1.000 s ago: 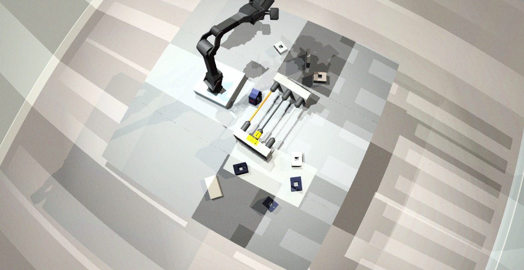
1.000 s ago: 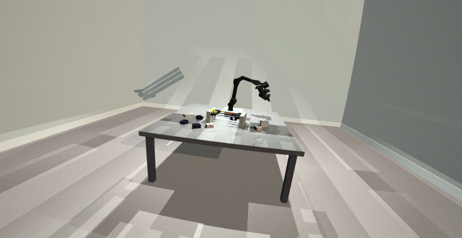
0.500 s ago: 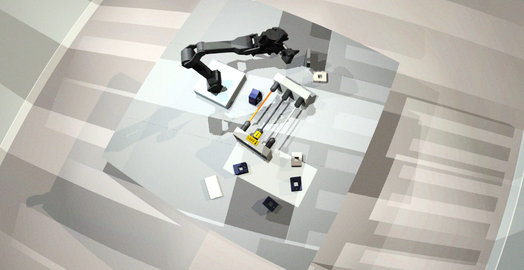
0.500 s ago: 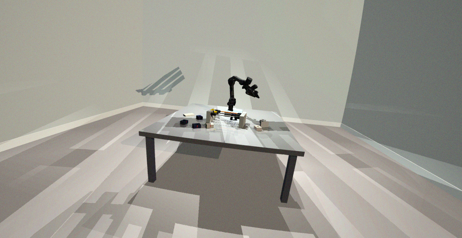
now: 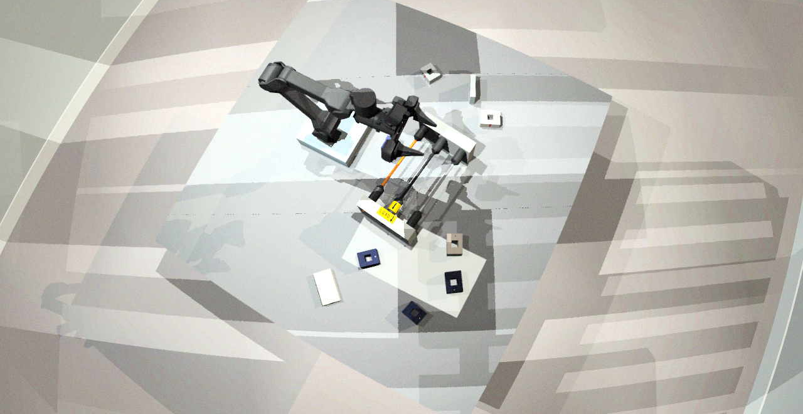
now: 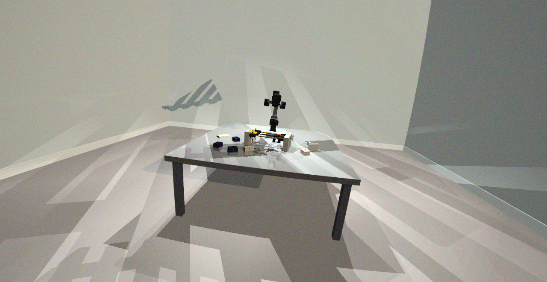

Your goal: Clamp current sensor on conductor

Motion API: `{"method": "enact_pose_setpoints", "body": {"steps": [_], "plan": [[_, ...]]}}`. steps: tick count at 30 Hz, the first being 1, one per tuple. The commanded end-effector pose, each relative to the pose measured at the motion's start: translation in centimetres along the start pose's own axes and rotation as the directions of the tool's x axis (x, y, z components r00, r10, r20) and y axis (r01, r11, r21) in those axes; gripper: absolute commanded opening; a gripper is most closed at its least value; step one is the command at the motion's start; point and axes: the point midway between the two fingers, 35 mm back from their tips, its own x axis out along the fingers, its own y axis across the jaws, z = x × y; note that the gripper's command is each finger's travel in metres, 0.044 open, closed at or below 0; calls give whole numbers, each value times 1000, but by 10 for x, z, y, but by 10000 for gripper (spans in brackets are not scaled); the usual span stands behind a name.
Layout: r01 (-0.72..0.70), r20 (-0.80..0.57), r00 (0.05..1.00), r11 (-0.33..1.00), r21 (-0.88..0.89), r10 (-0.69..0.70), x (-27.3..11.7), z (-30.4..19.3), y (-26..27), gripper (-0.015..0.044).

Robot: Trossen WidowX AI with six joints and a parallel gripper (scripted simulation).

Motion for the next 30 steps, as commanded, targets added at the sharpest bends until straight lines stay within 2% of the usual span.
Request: {"method": "enact_pose_setpoints", "body": {"steps": [1, 6, 8, 11, 15, 20, 22, 30], "plan": [[153, 76, 985, 986, 60, -158, -18, 2, -42, 440], [165, 68, 983, 984, 63, -169, -18, 1, -45, 440], [197, -36, 980, 979, 62, -195, -11, -14, -57, 440], [269, -277, 930, 961, 63, -242, -3, -51, -85, 440], [364, -571, 779, 929, 73, -260, -11, -99, -118, 440], [498, -874, 458, 861, 101, -162, -52, -152, -150, 440], [517, -902, 409, 850, 106, -136, -60, -158, -152, 440], [517, -902, 409, 850, 106, -136, -60, -158, -152, 440]]}}
